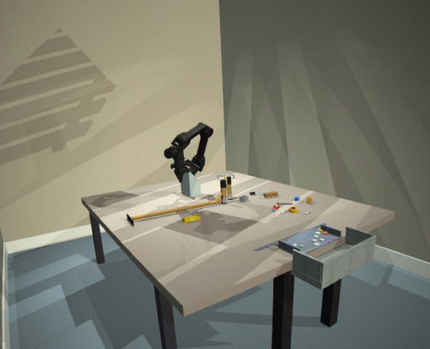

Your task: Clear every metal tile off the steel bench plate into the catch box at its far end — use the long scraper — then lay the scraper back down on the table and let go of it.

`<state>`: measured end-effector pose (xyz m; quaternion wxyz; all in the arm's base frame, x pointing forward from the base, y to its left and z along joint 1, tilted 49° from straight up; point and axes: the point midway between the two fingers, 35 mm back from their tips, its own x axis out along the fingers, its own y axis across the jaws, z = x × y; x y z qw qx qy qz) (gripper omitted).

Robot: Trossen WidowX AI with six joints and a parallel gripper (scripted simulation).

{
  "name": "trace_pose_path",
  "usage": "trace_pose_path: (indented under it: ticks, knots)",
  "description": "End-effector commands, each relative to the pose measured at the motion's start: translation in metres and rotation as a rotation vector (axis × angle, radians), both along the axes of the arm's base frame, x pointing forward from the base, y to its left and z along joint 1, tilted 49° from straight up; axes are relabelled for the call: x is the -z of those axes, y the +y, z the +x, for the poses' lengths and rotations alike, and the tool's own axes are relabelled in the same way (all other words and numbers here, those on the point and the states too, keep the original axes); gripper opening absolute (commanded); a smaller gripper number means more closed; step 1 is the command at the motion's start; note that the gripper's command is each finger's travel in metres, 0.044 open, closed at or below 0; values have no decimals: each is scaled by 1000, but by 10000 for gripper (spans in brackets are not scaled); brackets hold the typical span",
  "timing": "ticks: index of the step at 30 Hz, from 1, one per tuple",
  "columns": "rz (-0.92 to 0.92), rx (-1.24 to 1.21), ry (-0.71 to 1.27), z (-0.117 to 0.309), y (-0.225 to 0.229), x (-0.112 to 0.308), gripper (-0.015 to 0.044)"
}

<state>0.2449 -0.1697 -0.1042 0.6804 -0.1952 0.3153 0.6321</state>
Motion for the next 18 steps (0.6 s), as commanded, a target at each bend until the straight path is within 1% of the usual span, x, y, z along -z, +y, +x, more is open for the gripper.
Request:
trace_pose_path:
  ticks: [1, 6, 18]
  knots:
    - [-2, -26, -21, -5, -3, -7, 0]
    - [-3, -27, -23, -4, -1, -3, 0]
    - [-6, -35, -33, 1, 19, 20, 0]
